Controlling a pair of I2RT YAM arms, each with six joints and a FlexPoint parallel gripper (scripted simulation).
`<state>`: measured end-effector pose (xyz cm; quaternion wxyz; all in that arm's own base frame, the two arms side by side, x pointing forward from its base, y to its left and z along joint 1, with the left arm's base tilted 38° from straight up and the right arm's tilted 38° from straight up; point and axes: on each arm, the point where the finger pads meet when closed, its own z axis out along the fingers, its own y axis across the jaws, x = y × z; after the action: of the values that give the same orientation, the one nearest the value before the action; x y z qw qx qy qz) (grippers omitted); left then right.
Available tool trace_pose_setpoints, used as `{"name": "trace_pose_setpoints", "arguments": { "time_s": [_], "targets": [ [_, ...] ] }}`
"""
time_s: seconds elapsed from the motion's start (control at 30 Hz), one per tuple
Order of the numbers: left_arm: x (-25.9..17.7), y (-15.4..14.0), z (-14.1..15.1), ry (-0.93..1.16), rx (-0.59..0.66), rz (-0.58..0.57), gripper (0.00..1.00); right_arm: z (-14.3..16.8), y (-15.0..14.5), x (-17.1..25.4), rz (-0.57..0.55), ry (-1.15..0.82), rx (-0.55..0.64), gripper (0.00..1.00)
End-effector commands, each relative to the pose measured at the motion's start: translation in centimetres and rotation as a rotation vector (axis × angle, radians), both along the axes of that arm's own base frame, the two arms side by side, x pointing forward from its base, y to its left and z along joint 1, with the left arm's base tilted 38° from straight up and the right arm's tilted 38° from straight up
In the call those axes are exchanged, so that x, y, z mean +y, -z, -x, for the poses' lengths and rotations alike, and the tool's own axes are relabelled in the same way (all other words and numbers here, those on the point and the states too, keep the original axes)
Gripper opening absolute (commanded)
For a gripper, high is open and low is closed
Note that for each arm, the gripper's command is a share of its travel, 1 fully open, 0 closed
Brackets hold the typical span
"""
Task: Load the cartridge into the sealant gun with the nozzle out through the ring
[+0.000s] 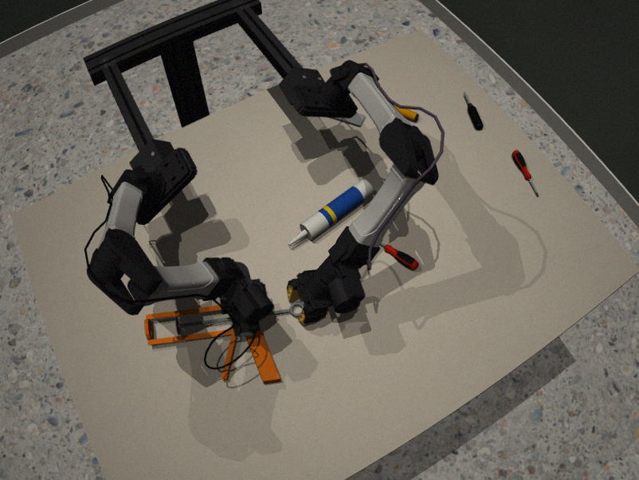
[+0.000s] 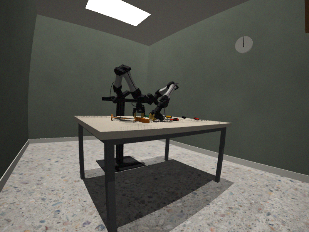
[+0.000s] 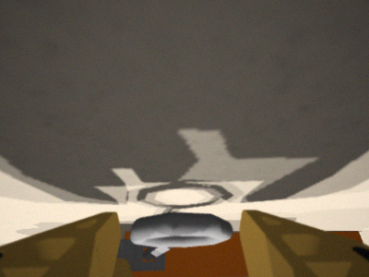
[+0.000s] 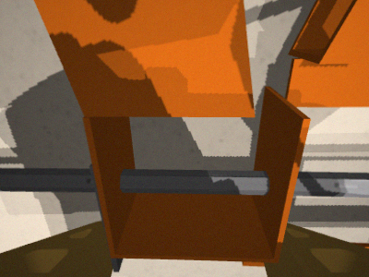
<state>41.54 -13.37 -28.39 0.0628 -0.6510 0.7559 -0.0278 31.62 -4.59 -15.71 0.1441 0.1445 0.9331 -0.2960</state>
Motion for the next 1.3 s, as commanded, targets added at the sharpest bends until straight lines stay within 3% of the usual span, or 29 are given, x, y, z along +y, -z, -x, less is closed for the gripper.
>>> {"name": "trace_pose_setpoints", "arguments": {
  "time_s": [0.0, 0.83, 0.93, 1.27],
  "targets": [
    [-1.2, -1.9, -1.2, 0.017, -0.034, 0.021, 0.00, 0.1, 0.8, -0.6, -0.011, 0.019, 0.005, 0.03],
    [-1.5, -1.9, -1.6, 0.016, -0.042, 0.031, 0.00, 0.1, 0.8, -0.6, -0.012, 0.021, 0.003, 0.03],
    [-2.4, -2.2, -0.2, 0.029, -0.016, 0.016, 0.00, 0.4, -0.2, 0.5, -0.011, 0.000, 0.008, 0.03],
    [-3.7, -3.6, -0.8, 0.033, -0.030, 0.029, 0.00, -1.2, -2.1, 1.9, 0.000, -0.024, -0.043, 0.03]
  ]
}}
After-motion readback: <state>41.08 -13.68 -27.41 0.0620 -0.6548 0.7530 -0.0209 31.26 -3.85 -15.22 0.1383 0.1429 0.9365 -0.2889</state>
